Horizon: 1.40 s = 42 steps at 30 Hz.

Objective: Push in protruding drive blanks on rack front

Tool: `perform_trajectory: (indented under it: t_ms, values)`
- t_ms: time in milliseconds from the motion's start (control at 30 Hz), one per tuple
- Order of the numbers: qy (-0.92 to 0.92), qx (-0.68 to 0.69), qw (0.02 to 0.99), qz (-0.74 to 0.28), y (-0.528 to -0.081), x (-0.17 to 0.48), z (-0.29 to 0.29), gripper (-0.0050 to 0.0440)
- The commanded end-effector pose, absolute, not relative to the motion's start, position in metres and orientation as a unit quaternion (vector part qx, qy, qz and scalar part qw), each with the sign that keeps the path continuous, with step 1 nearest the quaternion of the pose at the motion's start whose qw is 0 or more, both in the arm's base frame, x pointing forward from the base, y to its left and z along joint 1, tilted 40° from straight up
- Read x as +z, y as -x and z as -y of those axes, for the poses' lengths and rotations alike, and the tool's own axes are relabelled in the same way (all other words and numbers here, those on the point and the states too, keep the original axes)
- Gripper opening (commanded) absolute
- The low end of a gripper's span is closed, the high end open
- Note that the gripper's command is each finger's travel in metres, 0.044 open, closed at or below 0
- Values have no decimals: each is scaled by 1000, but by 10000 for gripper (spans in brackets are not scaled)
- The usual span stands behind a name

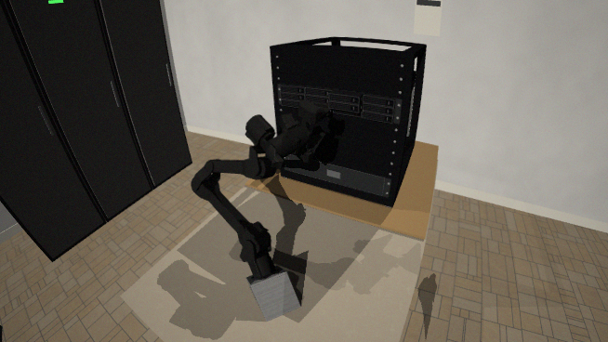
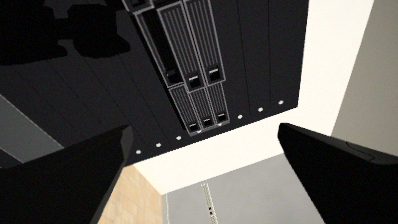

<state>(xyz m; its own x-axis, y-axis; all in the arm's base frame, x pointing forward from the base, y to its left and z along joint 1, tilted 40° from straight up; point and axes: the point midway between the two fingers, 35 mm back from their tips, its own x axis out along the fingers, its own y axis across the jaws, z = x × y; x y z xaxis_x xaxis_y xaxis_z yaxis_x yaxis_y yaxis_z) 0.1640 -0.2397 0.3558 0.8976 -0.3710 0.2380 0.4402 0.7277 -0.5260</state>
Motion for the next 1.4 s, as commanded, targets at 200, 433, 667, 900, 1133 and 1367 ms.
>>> perform_trajectory:
  t_ms: [200,433,667,900,1133,1367]
  values:
    - [374,-170,906,100,-164,372,226,440]
    - [404,-152,895,112,-164,378,220,440]
    - [435,-135,882,124,-164,385,214,440]
    - [449,-126,875,129,-164,388,211,440]
    - [460,-120,870,132,-164,390,208,440]
    - [463,-119,868,133,-164,391,208,440]
